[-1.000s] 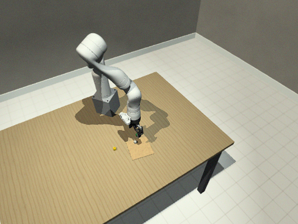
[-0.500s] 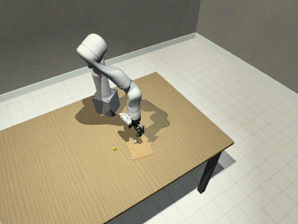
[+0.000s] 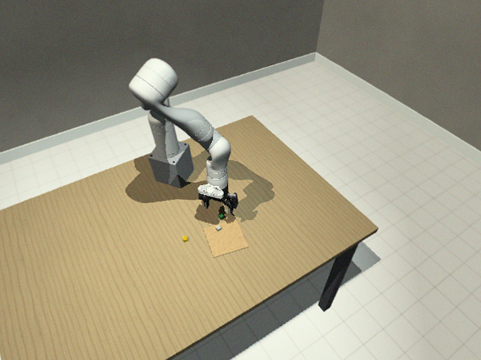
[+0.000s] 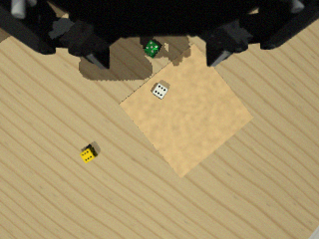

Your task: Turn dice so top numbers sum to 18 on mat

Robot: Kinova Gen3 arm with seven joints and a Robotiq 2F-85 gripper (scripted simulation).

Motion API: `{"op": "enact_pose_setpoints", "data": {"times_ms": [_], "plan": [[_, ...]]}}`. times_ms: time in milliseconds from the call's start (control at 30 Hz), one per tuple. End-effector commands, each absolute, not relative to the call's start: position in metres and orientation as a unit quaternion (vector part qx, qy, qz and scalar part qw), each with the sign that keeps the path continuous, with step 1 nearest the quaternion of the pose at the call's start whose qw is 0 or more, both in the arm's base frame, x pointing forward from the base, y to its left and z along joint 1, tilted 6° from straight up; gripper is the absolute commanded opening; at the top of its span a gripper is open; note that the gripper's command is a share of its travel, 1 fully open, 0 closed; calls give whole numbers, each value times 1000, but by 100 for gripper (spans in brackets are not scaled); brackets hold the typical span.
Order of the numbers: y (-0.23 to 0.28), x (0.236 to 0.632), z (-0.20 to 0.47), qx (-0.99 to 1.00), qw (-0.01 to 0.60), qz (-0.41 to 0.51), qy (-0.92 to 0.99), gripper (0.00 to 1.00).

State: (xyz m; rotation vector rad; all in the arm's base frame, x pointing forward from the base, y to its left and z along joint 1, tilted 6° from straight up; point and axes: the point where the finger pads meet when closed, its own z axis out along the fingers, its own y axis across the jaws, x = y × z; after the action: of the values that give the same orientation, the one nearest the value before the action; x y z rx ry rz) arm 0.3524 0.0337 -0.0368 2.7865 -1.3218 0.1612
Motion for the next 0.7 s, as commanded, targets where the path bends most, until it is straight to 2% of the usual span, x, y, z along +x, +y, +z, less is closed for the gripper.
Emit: {"op": "enact_pose_setpoints", "data": {"times_ms": [0, 667], "plan": [[39, 345, -41, 925, 31, 44, -376, 100], [59, 324, -53, 998, 42, 31, -21, 100]]}}
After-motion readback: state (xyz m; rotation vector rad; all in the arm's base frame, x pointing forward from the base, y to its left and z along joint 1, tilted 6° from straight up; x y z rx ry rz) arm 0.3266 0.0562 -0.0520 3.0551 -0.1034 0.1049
